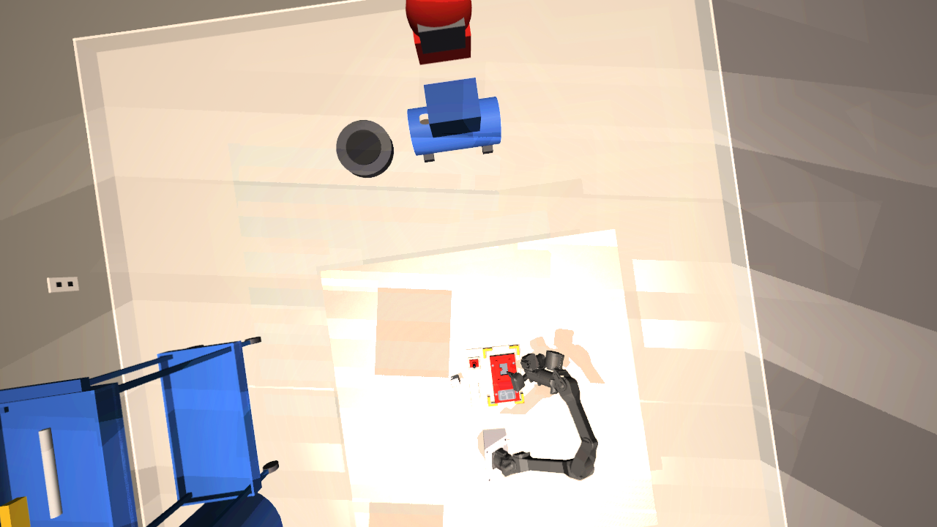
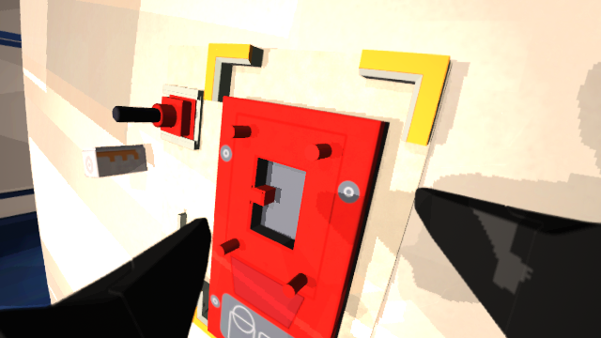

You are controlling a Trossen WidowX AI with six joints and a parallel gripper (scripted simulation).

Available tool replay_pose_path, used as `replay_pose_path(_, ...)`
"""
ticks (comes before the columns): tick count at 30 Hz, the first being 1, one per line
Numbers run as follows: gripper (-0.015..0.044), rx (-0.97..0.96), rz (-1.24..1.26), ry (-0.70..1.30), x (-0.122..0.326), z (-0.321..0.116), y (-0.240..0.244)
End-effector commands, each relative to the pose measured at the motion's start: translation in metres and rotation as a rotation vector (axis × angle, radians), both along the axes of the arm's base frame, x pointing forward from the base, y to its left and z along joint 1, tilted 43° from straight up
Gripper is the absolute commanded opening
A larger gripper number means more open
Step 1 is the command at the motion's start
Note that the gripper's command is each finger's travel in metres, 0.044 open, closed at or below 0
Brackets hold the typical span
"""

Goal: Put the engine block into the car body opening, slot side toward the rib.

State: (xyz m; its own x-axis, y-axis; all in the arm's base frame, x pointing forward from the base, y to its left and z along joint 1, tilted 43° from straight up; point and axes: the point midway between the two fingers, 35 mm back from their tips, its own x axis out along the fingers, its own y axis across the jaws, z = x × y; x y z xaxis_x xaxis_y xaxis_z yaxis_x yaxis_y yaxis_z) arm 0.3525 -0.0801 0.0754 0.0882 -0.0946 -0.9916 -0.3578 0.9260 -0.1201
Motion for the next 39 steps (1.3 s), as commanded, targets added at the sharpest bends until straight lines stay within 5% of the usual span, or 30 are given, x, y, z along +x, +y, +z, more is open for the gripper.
replay_pose_path(1,0.0440,-0.042,-0.020,0.061,0.006,-0.019,0.033)
replay_pose_path(14,0.0440,-0.313,-0.078,0.176,-0.015,-0.088,0.151)
replay_pose_path(26,0.0440,-0.608,-0.063,0.032,-0.057,-0.138,0.234)
replay_pose_path(39,0.0440,-0.639,-0.056,-0.001,-0.063,-0.166,0.221)
